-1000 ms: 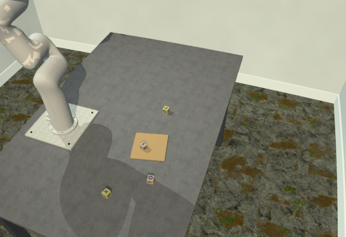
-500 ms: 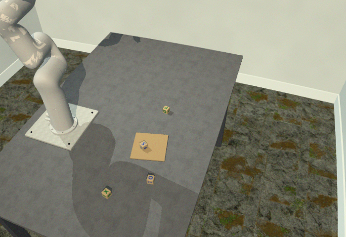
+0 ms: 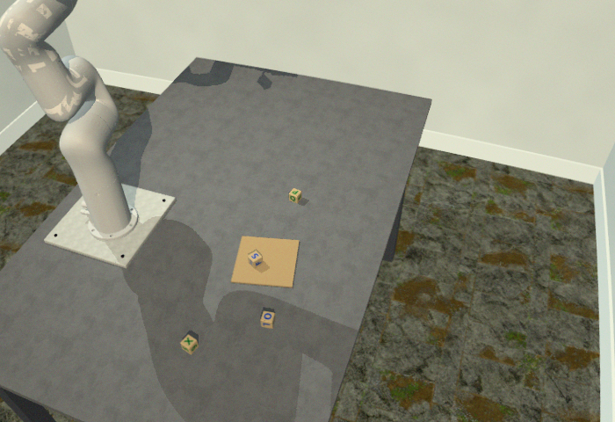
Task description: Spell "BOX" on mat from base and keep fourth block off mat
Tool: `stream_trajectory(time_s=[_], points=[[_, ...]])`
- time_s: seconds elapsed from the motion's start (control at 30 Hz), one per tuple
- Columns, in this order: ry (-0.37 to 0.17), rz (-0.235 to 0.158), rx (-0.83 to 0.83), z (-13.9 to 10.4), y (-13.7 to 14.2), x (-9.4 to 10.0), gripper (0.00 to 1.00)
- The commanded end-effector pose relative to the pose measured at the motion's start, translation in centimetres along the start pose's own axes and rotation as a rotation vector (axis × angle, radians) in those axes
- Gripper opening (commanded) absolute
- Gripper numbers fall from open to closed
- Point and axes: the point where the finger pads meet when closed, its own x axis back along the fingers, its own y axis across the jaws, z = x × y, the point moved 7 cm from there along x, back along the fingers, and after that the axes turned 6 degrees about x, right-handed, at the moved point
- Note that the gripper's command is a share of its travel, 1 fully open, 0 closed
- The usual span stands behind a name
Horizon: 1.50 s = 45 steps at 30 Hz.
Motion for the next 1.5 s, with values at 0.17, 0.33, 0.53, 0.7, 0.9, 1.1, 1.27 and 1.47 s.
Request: stream_trajectory(time_s=[0.17, 0.33, 0.53, 0.7, 0.9, 1.1, 1.27, 1.47], points=[[0.022, -0.224, -0.095, -0.4, 5.9, -6.1, 1.0], [0.04, -0.321, -0.134, -0.6, 8.8, -8.4, 1.0], [0.066, -0.43, -0.175, -0.8, 12.3, -10.6, 1.0], [0.095, -0.529, -0.211, -1.0, 15.5, -12.4, 1.0], [0.136, -0.644, -0.25, -1.2, 19.3, -14.2, 1.0], [0.181, -0.75, -0.284, -1.4, 23.0, -15.6, 1.0], [0.227, -0.844, -0.311, -1.6, 26.3, -16.5, 1.0], [0.289, -0.954, -0.34, -1.8, 30.2, -17.3, 1.0]])
